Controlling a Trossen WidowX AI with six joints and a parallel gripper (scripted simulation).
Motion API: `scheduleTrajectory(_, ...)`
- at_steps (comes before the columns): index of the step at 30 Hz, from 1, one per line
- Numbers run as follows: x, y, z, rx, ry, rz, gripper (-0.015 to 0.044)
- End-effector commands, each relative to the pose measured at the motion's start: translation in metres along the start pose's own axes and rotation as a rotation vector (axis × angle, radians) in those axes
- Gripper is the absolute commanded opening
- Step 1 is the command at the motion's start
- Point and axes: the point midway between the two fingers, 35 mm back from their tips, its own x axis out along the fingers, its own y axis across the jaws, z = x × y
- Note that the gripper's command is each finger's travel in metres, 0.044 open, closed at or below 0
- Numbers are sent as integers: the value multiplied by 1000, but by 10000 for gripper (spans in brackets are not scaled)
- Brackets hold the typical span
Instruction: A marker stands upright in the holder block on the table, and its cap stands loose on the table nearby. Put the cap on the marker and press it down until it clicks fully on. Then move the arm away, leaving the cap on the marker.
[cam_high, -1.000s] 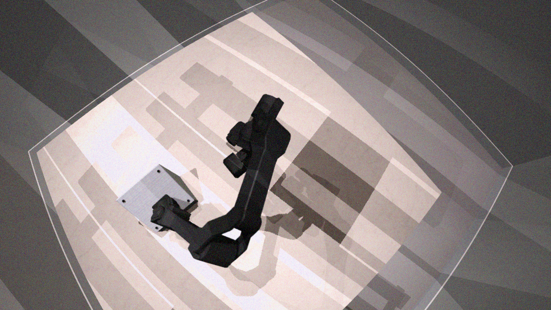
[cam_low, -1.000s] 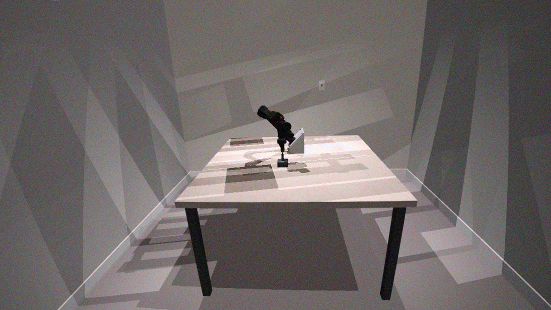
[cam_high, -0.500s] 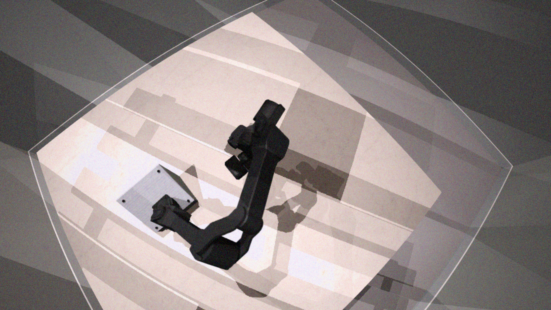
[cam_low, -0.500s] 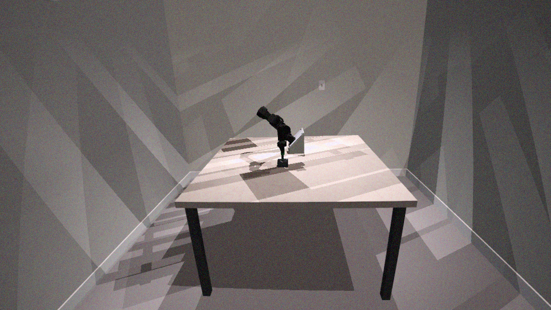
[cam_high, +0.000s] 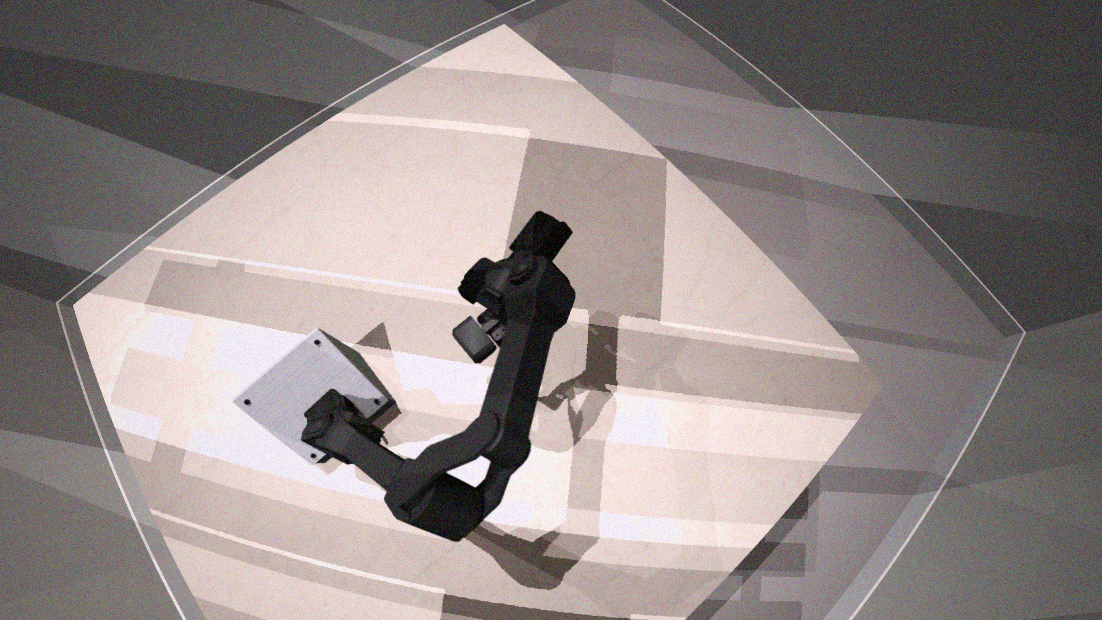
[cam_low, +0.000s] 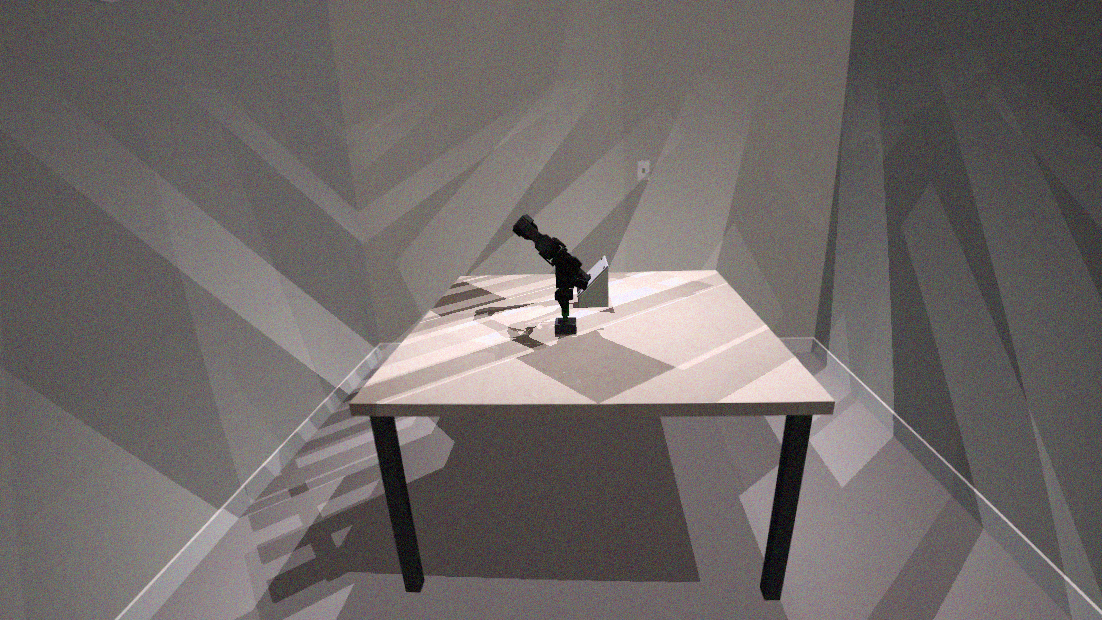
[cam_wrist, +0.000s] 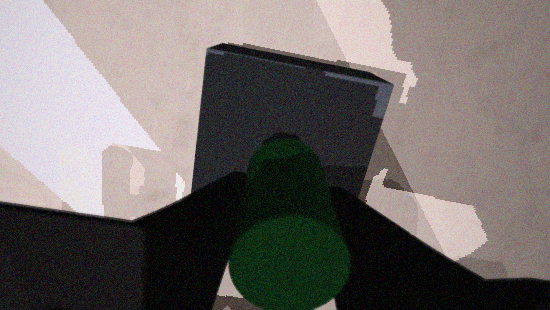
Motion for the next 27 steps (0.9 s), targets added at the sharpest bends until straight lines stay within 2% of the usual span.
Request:
scheduleTrajectory(1, 2, 0, -1, -2, 4, -1, 0)
scheduleTrajectory(4, 2, 0, 0, -2, 4, -1, 0)
scheduleTrajectory(21, 2, 0, 0, 0, -1, 0, 440)
scheduleTrajectory(23, -8, -1, 1, 0, -2, 0, 440)
scheduleTrajectory(27, -63, -1, 1, -1, -5, 1, 440)
